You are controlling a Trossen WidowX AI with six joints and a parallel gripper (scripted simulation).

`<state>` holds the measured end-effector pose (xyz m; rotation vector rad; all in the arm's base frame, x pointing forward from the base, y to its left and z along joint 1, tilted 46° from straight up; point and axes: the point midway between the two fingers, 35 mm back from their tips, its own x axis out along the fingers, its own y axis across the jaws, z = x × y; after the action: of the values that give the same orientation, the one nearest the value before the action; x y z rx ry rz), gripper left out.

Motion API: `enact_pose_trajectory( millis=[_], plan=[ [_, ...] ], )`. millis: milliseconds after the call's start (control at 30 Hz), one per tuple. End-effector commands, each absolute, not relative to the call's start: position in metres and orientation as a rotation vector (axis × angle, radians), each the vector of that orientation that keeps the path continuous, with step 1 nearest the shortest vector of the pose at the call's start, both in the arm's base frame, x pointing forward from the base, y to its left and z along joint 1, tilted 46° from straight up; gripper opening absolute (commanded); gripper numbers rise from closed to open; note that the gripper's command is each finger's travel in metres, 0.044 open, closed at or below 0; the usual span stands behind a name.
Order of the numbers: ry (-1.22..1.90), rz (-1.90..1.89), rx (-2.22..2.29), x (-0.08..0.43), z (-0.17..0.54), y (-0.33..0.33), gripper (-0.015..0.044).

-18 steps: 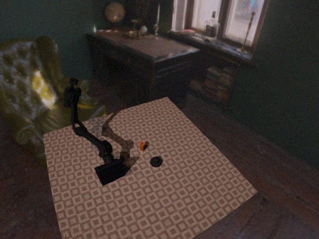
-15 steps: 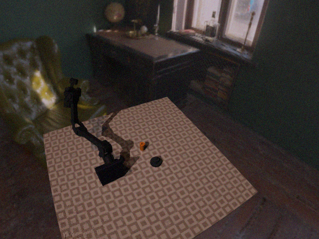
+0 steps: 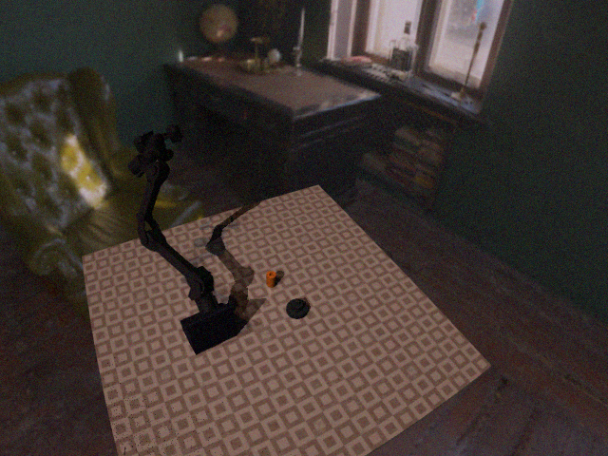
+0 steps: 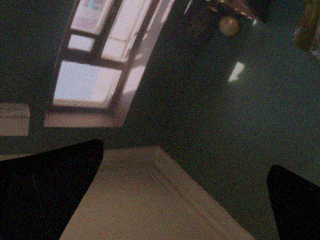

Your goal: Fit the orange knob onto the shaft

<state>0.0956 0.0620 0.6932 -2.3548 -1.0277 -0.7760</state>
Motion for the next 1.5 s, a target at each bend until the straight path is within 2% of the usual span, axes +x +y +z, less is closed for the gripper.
enact_pose_trajectory(
  millis=[0,200,400,667,767,1133,1467],
  plan=[
    [-0.951,-0.606,-2.132,0.135,0.686,0.017,0.044],
    [-0.928,-0.55,-1.968,0.156,0.684,-0.002,0.044],
    [-0.792,-0.383,-1.741,0.205,0.66,-0.041,0.044],
    [-0.522,-0.08,-1.322,0.298,0.581,-0.085,0.044],
    [-0.451,-0.013,-1.223,0.318,0.558,-0.09,0.044],
    [0.05,0.316,-0.563,0.4,0.391,-0.1,0.044],
    [0.608,0.495,0.05,0.403,0.232,-0.06,0.044]
  ],
)
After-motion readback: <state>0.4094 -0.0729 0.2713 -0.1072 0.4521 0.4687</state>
